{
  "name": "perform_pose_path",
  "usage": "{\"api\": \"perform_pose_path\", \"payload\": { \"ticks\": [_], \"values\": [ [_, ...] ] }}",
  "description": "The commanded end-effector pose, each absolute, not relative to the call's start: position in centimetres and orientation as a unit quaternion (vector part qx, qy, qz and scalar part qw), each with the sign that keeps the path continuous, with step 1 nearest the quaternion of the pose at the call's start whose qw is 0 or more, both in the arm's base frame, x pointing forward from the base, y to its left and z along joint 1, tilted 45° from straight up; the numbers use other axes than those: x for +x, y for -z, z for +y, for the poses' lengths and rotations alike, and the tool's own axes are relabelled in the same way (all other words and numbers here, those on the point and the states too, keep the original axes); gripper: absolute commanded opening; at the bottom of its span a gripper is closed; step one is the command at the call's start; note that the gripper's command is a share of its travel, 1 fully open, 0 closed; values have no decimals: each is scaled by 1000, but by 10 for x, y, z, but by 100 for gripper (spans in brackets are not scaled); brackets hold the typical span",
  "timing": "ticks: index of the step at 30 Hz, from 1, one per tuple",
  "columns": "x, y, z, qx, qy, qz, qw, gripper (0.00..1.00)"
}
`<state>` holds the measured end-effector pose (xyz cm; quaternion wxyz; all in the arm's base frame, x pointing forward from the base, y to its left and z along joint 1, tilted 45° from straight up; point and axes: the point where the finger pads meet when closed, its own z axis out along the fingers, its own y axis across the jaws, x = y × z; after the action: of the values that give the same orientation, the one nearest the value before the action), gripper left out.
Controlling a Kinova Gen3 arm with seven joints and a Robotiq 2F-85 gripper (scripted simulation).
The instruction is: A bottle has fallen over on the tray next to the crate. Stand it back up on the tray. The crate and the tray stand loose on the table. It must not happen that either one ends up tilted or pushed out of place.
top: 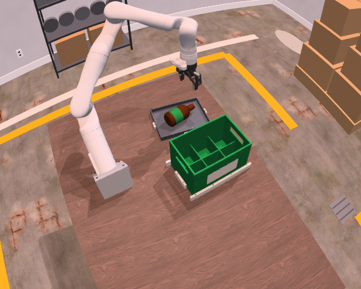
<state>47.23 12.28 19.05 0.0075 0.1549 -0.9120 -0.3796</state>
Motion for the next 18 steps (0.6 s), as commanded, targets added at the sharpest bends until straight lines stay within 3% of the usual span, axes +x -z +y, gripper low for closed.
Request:
{"api": "perform_pose_path", "payload": {
  "ticks": [1,9,10,18],
  "values": [
    [476,-189,119,143,379,-914,5,100],
    [476,-189,118,141,379,-915,4,100],
    [476,-189,118,141,379,-915,4,0],
    [476,-189,118,141,379,-915,4,0]
  ]
}}
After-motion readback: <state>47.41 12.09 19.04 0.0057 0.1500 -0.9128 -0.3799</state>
